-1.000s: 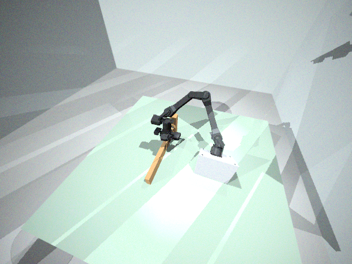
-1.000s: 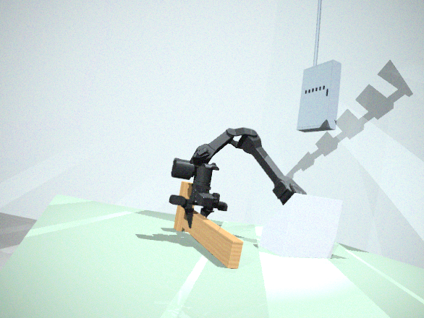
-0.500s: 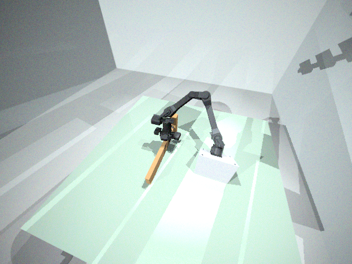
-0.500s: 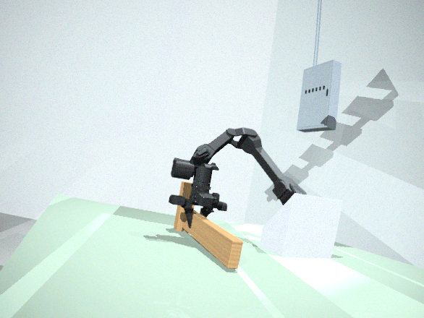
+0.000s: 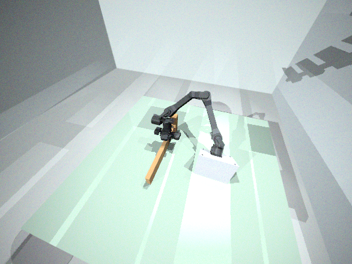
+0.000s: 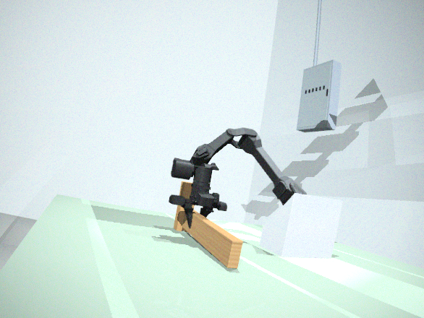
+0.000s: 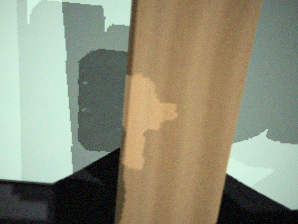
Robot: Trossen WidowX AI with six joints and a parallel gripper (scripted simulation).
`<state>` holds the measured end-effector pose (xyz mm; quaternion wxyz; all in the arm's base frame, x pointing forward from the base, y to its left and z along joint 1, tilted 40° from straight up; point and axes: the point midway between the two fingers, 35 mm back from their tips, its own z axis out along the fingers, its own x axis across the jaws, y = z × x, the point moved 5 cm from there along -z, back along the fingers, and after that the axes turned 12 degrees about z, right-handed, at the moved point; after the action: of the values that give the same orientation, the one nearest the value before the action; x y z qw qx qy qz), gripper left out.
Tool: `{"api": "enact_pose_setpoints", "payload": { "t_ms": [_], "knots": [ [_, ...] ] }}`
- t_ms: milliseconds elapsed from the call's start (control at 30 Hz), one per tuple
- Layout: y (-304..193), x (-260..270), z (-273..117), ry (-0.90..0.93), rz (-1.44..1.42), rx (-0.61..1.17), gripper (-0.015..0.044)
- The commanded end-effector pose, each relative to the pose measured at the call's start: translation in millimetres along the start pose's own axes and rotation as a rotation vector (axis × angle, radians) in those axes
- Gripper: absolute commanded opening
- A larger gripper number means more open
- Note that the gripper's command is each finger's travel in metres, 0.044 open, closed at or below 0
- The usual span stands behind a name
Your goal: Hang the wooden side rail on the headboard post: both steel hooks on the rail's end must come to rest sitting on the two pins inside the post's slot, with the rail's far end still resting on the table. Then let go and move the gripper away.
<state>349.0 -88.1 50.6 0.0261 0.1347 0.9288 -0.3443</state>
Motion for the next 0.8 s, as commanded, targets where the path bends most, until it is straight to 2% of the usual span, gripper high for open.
{"api": "enact_pose_setpoints", "payload": {
  "t_ms": [0, 767],
  "knots": [
    [-0.6, -2.1, -4.2, -0.013, -0.003, -0.002, 0.0000],
    [-2.9, -3.0, -4.7, -0.013, -0.003, -0.002, 0.0000]
  ]
}}
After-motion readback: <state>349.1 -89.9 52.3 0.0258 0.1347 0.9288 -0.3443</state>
